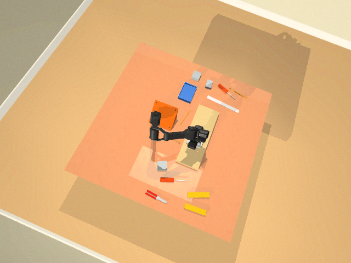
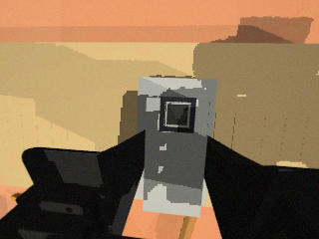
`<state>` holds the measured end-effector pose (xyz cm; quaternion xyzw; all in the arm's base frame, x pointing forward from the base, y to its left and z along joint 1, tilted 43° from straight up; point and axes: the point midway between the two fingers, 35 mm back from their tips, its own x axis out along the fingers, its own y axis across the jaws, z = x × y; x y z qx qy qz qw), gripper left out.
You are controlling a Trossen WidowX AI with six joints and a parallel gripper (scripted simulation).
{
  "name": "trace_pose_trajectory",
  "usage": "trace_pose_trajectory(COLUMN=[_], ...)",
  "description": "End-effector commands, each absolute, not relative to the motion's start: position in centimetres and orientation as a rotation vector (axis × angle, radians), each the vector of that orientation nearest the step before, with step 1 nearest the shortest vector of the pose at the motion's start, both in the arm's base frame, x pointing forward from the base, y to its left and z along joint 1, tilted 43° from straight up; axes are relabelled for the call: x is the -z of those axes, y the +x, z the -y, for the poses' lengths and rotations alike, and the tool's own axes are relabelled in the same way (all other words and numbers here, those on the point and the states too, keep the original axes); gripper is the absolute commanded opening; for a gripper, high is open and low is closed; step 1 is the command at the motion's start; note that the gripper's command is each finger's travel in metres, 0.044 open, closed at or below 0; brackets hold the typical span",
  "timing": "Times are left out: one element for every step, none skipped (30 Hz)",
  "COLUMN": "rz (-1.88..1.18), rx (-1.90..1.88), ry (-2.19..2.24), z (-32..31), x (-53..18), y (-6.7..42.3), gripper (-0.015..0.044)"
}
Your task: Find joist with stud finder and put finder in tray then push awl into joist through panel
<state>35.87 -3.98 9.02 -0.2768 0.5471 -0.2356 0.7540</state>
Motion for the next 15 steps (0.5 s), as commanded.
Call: trace_pose_trajectory(rz=[-1.195, -1.195, -1.195, -1.195, -1.195, -1.195, -1.195, -1.195, -1.195, -1.195, -1.195, -1.195, -1.195, -1.195, -1.195], rx=[0.513, 0.513, 0.513, 0.513, 0.513, 0.513, 0.513, 0.513, 0.513, 0.513, 0.513, 0.513, 0.513, 0.512, 0.512], ry=[-0.605, -0.605, -0.605, -0.605, -0.605, -0.605, -0.605, -0.605, -0.605, -0.605, -0.605, -0.604, -0.604, -0.604, -0.604], z=[3.4, 3.3, 3.1, 3.0, 2.9, 2.7, 2.6, 2.5, 2.3, 2.2, 2.1, 1.9, 1.8, 1.7, 1.6], x=[-8.4, -8.3, -8.2, -8.0, -7.9, -7.8, -7.7, -7.6, -7.4, -7.3, -7.2, -7.1, -7.0, -6.8, -6.7], y=[35.9, 35.9, 35.9, 35.9, 35.9, 35.9, 35.9, 36.0, 36.0, 36.0, 36.0, 36.0, 36.0, 36.0, 36.0], gripper=[0.0, 0.0, 0.0, 0.0, 0.0, 0.0, 0.0, 0.0, 0.0, 0.0, 0.0, 0.0, 0.0, 0.0, 0.0])
